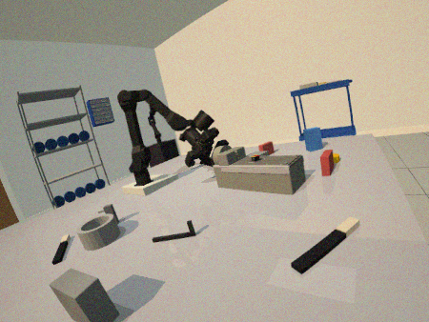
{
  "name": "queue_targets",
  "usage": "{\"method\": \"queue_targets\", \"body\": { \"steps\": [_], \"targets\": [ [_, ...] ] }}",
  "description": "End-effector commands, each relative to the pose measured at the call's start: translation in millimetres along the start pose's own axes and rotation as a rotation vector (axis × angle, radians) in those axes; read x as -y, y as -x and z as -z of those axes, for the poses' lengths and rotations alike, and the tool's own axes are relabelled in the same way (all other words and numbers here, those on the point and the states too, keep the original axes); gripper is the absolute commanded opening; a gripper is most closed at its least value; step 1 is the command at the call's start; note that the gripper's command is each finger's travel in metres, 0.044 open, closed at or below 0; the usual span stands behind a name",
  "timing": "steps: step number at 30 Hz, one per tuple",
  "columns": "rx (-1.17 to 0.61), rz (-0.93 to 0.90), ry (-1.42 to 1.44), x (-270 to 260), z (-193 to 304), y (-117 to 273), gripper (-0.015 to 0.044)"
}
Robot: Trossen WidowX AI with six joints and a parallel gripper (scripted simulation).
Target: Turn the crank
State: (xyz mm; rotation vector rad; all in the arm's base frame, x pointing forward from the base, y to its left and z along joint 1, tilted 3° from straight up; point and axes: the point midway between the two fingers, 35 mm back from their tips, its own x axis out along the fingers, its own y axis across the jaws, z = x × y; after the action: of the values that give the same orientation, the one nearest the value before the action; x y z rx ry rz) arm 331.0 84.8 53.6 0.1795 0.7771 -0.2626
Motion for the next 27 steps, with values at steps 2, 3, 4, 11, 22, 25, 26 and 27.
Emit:
{"method": "queue_targets", "body": {
  "steps": [2,3,4,11,22,25,26,27],
  "targets": [
    [0.012,-0.017,-0.001,-6.7,-5.0,5.6,0.0000],
    [0.012,-0.017,-0.001,-6.9,-5.3,6.0,0.0000],
    [0.012,-0.017,-0.001,-7.1,-5.6,6.4,0.0000],
    [0.012,-0.017,-0.001,-8.5,-8.5,9.5,0.0000],
    [0.012,-0.017,-0.001,-9.5,-14.5,16.0,0.0000],
    [0.012,-0.017,-0.001,-9.2,-16.7,18.2,0.0000],
    [0.012,-0.017,-0.001,-9.0,-17.5,19.0,0.0000],
    [0.012,-0.017,-0.001,-8.8,-18.3,19.9,0.0000]
  ]
}}
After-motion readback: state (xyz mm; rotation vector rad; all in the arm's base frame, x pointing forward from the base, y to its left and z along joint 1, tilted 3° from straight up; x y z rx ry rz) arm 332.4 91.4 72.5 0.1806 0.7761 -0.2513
